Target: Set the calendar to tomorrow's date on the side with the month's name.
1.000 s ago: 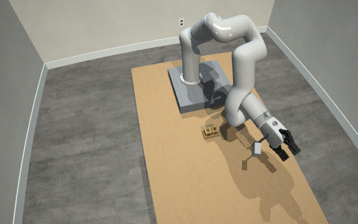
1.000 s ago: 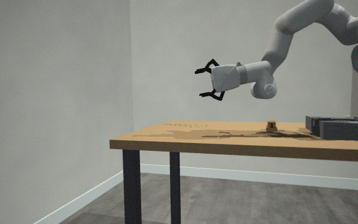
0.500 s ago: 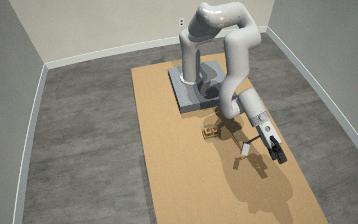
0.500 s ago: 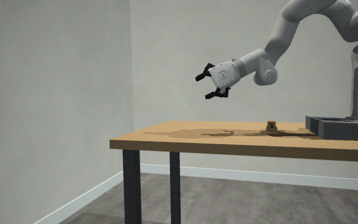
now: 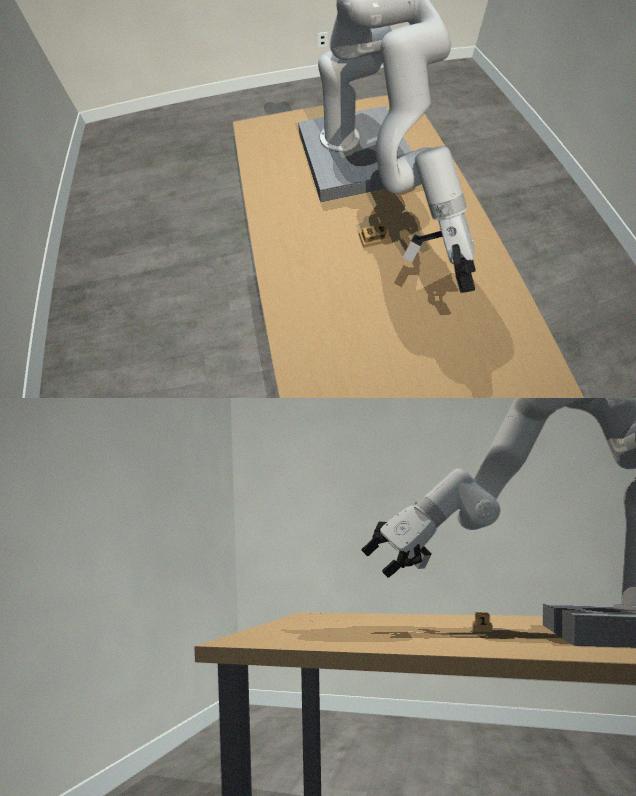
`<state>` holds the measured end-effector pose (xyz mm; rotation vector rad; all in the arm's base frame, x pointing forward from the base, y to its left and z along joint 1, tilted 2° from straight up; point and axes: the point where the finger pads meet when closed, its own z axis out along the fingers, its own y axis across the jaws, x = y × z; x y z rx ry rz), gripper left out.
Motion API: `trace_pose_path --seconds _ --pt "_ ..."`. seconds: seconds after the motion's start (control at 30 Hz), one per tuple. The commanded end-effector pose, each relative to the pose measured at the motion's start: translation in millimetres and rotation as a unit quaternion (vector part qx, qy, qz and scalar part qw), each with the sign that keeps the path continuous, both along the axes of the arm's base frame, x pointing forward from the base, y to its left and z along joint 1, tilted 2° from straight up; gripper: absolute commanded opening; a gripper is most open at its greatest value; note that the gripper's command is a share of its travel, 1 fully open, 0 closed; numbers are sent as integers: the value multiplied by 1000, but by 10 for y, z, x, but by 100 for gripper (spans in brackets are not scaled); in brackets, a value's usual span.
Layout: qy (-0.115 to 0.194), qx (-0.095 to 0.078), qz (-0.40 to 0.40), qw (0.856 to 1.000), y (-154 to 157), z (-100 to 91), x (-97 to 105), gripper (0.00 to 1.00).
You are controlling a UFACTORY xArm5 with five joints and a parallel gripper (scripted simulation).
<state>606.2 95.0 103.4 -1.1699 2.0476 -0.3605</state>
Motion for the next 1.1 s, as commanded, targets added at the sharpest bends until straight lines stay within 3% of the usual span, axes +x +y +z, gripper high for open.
trace_pose_path --seconds 0.0,0.13,0.17,0.33,0.6,0.7,0.73,0.87,0.9,1.07 --pt "61 30 -52 996 -165 -28 -186 100" --pt "75 37 -66 994 -207 -42 -244 100" --pt "109 55 -101 987 -309 -74 -400 100" --pt "142 70 -137 978 -407 -104 -567 100" --pt "221 105 -233 941 -639 -167 -1057 100" --pt "228 107 -242 937 -658 -171 -1104 100" --pt "252 116 -275 921 -727 -186 -1283 100" --pt "274 123 -306 904 -787 -197 -1458 100" --pt "289 128 -328 890 -827 -203 -1586 100" --pt "324 137 -384 854 -921 -212 -1922 100"
